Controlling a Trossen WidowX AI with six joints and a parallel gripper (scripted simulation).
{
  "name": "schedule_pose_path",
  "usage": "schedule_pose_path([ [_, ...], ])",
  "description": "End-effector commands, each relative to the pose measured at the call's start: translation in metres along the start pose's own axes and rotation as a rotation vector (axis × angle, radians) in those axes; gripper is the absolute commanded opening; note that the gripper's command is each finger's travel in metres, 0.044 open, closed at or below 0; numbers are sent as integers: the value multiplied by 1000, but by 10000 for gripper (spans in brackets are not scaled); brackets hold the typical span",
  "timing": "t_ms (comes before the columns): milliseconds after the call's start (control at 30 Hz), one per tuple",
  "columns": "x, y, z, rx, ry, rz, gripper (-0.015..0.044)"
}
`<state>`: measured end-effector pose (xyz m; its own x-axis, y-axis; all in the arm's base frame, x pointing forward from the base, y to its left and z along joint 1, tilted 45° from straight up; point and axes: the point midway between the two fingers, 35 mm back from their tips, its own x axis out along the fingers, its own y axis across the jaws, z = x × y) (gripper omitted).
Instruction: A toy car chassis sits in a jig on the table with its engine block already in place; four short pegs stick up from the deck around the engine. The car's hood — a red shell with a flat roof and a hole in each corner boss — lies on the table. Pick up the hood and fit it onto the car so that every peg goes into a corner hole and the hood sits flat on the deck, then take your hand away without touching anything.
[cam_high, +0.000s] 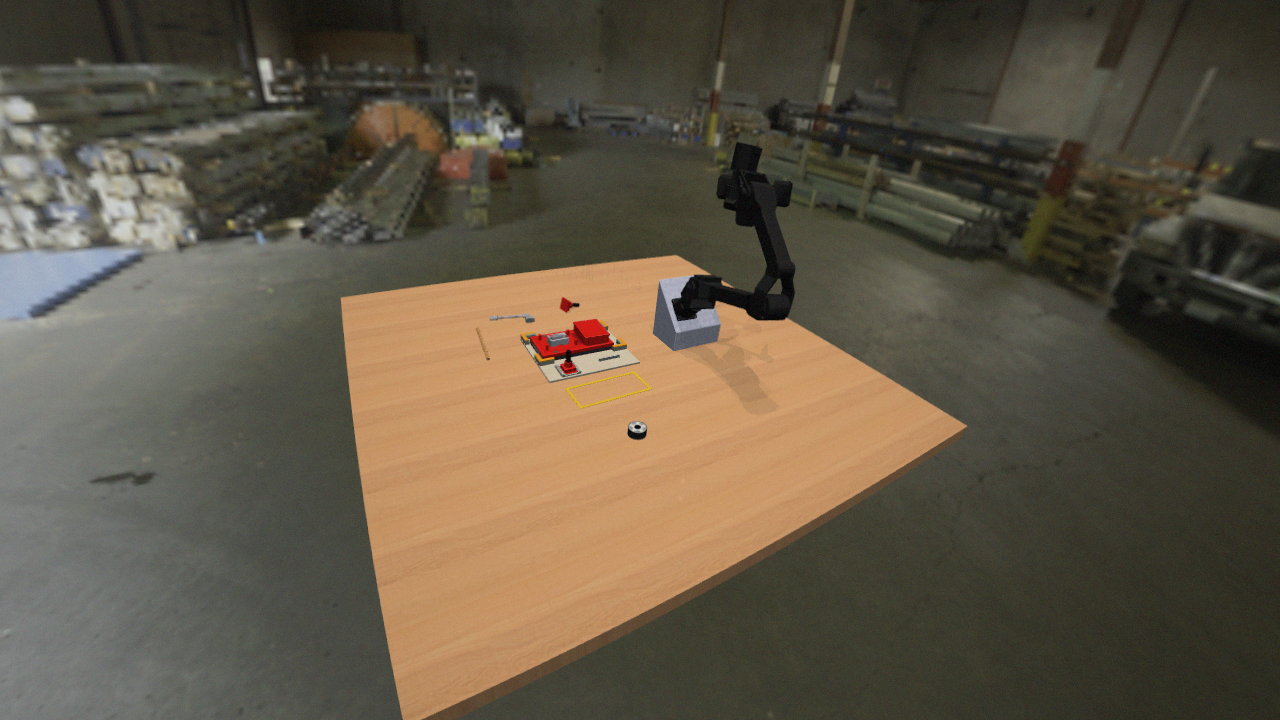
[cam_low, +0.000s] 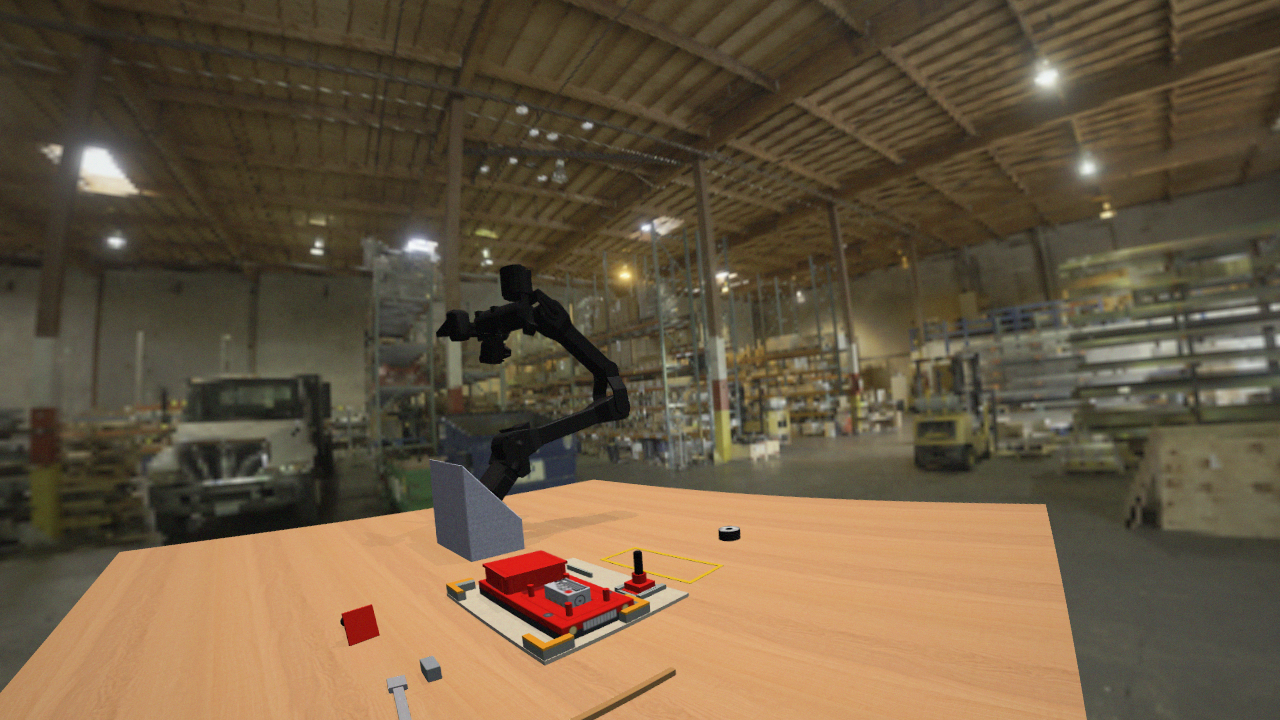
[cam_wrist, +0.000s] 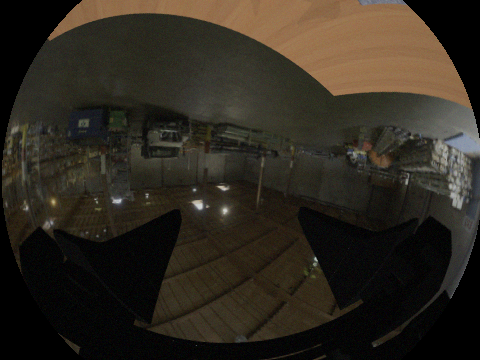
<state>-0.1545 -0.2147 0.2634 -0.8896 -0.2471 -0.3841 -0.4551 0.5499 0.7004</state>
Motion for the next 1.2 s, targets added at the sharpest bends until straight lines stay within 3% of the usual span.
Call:
schedule_pose_path([
  [0,0,-2,0,-17,1,-6,440],
  [300,-18,-87,-8,-853,133,-282,440],
  [633,-54,-175,6,-1817,473,-512,440],
  [900,-94,-235,37,-2528,927,-604,440],
  [1167,-135,-278,79,-3084,1605,-567,440],
])
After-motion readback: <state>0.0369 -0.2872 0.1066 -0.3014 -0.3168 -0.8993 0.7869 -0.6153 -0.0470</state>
